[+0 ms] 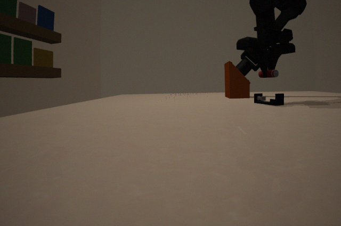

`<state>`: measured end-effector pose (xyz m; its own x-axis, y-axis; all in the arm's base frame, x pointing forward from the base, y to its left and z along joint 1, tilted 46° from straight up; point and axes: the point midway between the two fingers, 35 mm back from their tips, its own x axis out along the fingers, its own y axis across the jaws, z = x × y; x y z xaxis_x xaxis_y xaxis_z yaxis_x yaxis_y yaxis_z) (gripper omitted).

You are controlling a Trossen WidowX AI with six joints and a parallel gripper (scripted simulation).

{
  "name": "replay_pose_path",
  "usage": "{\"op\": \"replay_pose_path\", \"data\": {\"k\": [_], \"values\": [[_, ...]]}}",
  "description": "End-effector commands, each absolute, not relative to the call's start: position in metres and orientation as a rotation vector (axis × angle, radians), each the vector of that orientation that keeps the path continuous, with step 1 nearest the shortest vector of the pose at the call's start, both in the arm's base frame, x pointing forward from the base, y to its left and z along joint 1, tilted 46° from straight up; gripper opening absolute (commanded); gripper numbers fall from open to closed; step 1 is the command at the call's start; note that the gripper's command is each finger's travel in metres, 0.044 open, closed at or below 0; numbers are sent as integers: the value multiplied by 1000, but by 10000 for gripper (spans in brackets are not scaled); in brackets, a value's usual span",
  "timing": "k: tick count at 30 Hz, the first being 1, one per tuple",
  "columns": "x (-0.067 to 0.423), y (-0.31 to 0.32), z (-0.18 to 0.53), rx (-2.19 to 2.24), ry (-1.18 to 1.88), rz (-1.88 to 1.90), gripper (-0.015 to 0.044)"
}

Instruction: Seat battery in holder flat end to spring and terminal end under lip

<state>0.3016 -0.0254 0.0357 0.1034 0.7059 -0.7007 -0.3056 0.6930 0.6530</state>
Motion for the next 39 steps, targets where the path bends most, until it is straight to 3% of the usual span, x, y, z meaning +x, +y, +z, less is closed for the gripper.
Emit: {"op": "replay_pose_path", "data": {"k": [1,39], "values": [[300,-23,37,364,1247,797,66],[309,8,6,462,978,663,66]]}}
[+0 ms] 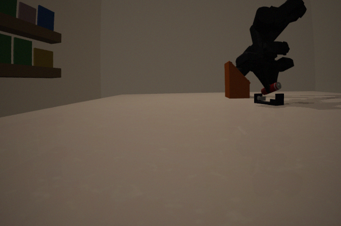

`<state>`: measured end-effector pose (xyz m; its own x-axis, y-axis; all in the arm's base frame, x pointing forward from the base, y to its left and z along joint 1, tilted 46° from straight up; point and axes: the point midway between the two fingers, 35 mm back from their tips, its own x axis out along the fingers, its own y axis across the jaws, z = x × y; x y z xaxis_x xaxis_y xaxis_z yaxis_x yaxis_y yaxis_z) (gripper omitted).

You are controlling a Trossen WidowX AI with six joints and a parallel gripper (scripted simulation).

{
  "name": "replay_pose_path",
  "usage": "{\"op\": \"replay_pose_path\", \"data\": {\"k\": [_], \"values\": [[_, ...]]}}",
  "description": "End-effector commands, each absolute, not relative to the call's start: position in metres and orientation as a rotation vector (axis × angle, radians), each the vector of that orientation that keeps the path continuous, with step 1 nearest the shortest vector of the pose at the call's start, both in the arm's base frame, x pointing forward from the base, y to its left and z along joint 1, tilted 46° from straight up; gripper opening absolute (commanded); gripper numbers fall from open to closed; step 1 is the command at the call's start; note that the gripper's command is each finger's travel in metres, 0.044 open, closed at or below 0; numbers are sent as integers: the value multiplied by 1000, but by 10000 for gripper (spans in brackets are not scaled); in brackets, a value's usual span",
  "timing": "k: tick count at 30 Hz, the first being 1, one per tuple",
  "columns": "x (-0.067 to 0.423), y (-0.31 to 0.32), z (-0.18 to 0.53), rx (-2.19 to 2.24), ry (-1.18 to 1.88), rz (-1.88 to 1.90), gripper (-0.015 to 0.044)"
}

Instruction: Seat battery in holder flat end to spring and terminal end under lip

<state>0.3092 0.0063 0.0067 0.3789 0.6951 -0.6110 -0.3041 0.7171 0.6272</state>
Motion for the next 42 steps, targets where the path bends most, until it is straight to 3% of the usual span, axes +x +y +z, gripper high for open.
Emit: {"op": "replay_pose_path", "data": {"k": [1,42], "values": [[309,8,5,463,973,661,66],[300,17,-4,522,788,580,66]]}}
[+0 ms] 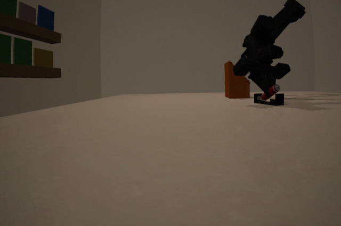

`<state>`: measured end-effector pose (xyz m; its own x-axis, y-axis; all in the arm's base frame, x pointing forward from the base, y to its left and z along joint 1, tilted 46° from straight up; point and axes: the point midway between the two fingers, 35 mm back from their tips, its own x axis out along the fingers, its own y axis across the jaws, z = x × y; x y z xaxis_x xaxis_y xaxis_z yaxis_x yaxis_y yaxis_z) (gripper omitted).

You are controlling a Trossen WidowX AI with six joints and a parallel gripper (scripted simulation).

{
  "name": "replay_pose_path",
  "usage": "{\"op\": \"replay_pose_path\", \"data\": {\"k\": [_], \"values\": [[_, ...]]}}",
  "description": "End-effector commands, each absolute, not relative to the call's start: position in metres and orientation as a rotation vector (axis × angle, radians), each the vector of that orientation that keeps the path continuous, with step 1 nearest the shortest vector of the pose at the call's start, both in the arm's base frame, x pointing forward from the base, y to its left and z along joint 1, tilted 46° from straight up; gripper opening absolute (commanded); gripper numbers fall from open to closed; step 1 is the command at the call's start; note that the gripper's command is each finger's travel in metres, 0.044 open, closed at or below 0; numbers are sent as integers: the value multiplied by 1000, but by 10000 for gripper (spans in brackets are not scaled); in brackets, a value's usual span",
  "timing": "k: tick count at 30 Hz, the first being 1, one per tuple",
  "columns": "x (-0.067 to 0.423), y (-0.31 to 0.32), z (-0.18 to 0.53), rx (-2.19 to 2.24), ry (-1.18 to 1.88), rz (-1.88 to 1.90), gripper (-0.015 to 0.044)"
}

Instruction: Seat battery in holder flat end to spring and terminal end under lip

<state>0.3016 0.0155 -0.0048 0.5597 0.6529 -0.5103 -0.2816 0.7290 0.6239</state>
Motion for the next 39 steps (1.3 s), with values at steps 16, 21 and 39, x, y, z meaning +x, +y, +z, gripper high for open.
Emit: {"op": "replay_pose_path", "data": {"k": [16,21,39], "values": [[289,18,-9,522,782,569,66],[284,18,-11,522,783,565,66],[282,16,-14,506,817,561,66]]}}
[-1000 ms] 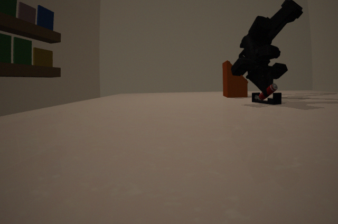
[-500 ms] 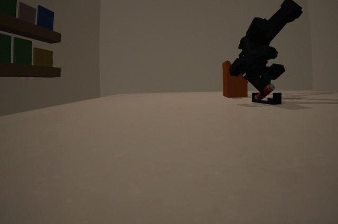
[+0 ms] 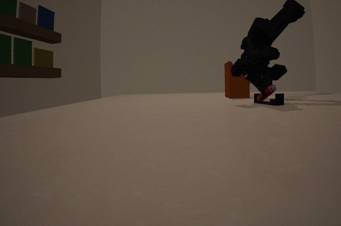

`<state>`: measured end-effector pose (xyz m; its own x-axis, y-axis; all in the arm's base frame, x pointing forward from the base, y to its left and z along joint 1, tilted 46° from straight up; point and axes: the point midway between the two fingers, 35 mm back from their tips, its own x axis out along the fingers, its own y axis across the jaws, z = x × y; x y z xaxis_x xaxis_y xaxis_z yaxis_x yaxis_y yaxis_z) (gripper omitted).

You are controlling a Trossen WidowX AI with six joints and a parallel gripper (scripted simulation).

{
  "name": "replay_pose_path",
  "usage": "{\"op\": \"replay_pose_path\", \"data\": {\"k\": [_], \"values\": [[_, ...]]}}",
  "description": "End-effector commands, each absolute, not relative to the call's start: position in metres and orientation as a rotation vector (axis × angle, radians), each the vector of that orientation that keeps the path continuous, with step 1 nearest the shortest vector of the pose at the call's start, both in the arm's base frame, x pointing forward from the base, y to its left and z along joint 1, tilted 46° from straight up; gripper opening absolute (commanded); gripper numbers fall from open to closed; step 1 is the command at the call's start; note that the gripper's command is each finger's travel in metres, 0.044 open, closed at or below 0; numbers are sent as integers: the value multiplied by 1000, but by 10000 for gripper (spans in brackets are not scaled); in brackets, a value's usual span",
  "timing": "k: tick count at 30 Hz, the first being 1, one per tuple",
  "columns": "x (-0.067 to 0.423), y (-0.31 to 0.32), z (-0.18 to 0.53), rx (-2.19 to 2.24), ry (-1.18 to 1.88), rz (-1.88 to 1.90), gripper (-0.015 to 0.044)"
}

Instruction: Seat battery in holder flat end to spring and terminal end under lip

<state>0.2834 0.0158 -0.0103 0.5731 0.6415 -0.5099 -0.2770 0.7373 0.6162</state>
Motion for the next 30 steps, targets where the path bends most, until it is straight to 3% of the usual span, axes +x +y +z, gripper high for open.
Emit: {"op": "replay_pose_path", "data": {"k": [1,30], "values": [[282,16,-15,504,821,562,66],[295,16,-21,444,966,588,66]]}}
